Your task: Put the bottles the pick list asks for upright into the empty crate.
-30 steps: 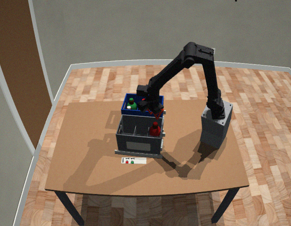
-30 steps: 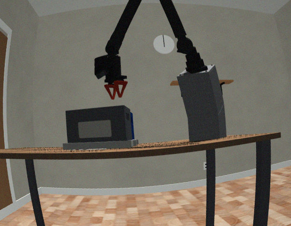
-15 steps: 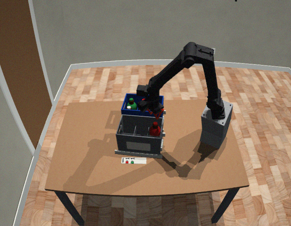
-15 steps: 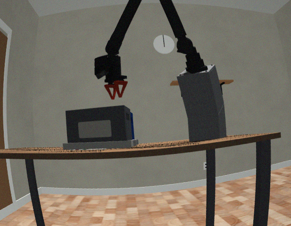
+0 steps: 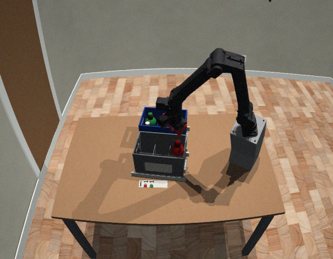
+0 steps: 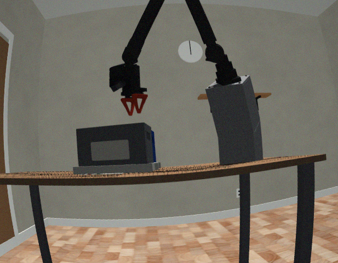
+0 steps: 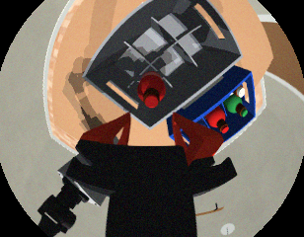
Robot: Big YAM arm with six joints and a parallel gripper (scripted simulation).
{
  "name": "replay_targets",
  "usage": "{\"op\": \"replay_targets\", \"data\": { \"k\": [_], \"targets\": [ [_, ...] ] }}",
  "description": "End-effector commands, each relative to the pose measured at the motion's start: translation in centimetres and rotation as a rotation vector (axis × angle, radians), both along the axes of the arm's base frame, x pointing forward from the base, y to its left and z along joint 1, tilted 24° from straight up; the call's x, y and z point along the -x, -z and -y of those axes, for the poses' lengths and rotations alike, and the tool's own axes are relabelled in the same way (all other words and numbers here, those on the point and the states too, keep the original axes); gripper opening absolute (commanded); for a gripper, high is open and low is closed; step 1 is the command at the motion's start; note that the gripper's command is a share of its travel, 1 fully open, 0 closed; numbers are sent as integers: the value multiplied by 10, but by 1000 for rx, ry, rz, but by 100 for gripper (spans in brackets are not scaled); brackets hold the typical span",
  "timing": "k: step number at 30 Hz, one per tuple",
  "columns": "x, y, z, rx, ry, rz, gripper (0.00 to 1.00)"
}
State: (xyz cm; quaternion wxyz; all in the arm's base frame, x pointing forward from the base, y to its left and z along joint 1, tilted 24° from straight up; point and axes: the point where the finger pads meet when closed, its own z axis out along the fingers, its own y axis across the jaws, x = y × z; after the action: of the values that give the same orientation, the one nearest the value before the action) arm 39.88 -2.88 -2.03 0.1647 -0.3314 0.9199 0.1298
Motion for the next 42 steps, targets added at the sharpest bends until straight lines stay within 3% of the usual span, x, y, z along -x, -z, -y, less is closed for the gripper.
{"op": "replay_targets", "data": {
  "k": [1, 14, 15, 42],
  "targets": [
    [-9, -6, 4, 4, 3, 20, 61],
    [-9, -6, 4, 4, 3, 20, 61],
    [-5, 2, 14, -1, 7, 9, 61],
    [-81, 19, 121, 5, 10, 17, 61]
  ]
}}
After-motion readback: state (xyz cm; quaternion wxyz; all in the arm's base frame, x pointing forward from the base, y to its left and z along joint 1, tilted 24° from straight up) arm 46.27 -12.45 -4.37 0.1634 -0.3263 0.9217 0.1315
